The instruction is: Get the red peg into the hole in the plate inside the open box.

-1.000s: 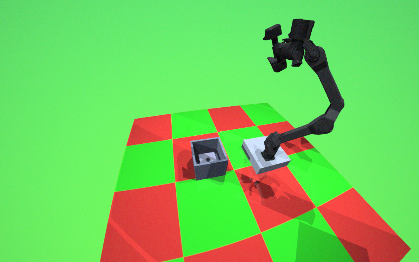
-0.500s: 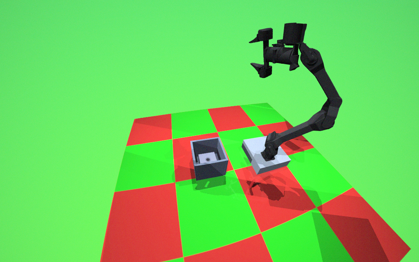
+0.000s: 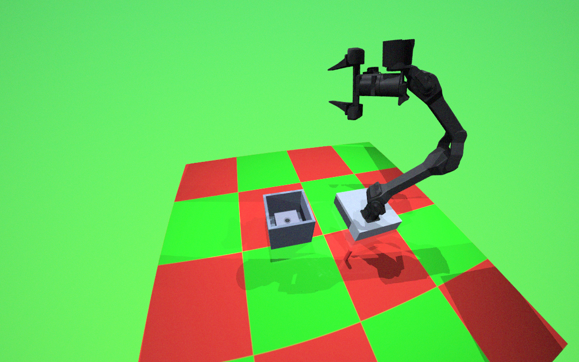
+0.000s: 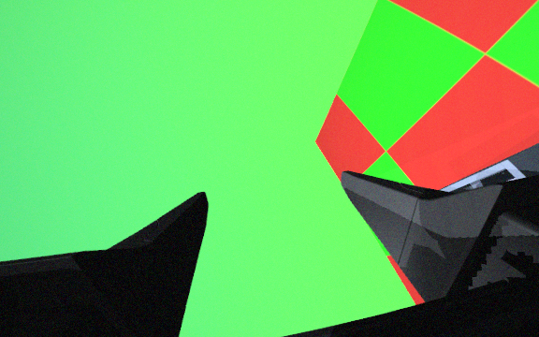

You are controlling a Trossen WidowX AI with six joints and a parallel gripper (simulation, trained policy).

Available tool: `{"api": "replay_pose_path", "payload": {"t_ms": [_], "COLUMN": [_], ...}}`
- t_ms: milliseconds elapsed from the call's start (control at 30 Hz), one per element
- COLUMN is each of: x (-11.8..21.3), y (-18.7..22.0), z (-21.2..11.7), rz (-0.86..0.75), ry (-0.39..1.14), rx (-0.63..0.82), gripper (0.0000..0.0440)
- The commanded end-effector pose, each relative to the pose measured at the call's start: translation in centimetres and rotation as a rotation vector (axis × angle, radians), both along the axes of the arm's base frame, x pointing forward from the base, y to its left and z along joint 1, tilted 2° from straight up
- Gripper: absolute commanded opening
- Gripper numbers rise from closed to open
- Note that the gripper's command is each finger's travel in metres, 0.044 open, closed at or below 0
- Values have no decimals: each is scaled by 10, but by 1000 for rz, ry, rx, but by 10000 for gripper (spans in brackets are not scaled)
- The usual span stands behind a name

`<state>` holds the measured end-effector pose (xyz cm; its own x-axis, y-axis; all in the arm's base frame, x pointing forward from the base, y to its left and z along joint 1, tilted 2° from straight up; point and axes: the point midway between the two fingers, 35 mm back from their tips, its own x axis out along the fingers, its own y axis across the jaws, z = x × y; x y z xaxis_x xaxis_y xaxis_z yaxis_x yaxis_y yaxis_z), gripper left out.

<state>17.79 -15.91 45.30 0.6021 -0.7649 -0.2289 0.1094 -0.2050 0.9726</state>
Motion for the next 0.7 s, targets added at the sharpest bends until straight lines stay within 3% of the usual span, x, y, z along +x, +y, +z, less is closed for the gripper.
{"api": "replay_pose_path", "payload": {"t_ms": [0,667], "x": [12,70], "y": [11,95], "z": [-10,-69], "rz": [58,379], "ry": [-20,-39], "rx": [56,407], "gripper": [440,438]}}
